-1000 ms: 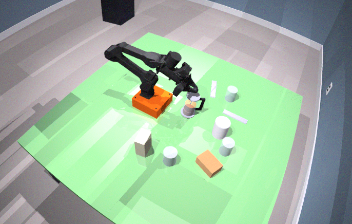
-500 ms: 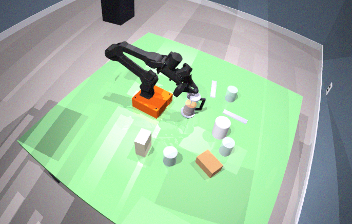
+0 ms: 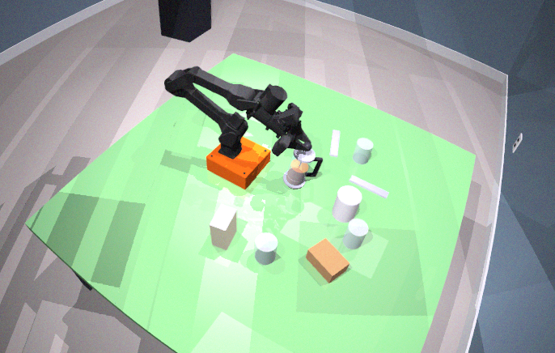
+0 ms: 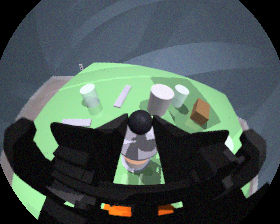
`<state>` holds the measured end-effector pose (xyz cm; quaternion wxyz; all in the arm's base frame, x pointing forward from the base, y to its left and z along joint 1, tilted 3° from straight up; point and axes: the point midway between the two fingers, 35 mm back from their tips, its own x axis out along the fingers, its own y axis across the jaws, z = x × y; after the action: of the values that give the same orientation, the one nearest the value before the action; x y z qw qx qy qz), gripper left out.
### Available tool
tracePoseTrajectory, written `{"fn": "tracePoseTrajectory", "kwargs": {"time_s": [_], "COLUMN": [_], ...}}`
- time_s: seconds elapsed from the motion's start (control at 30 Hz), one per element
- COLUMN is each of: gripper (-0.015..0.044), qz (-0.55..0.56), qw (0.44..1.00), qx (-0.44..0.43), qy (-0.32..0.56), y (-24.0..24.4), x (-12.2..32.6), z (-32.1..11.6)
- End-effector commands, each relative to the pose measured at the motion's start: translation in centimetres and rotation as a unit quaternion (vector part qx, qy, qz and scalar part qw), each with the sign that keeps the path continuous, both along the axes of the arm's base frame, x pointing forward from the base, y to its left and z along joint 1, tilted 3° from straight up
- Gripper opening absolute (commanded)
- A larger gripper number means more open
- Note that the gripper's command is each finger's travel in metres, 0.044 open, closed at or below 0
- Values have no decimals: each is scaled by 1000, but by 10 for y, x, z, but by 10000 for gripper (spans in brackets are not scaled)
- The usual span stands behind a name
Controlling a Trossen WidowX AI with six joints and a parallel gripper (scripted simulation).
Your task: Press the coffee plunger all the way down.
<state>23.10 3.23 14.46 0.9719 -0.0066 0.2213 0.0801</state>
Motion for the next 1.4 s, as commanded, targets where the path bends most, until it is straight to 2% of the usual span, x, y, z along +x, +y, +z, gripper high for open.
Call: {"fn": "tracePoseTrajectory", "kwargs": {"time_s": [0.0, 0.8, 1.2, 1.37], "gripper": [121, 121, 436, 440], "qz": [-1, 0, 0, 0], "qw": [1000, 1000, 1000, 1000], "qx": [2, 0, 0, 0], "qy": [11, 3, 3, 3], "y": [0, 0, 0, 0], "x": [1, 2, 2, 1], "z": [-5, -1, -1, 5]}}
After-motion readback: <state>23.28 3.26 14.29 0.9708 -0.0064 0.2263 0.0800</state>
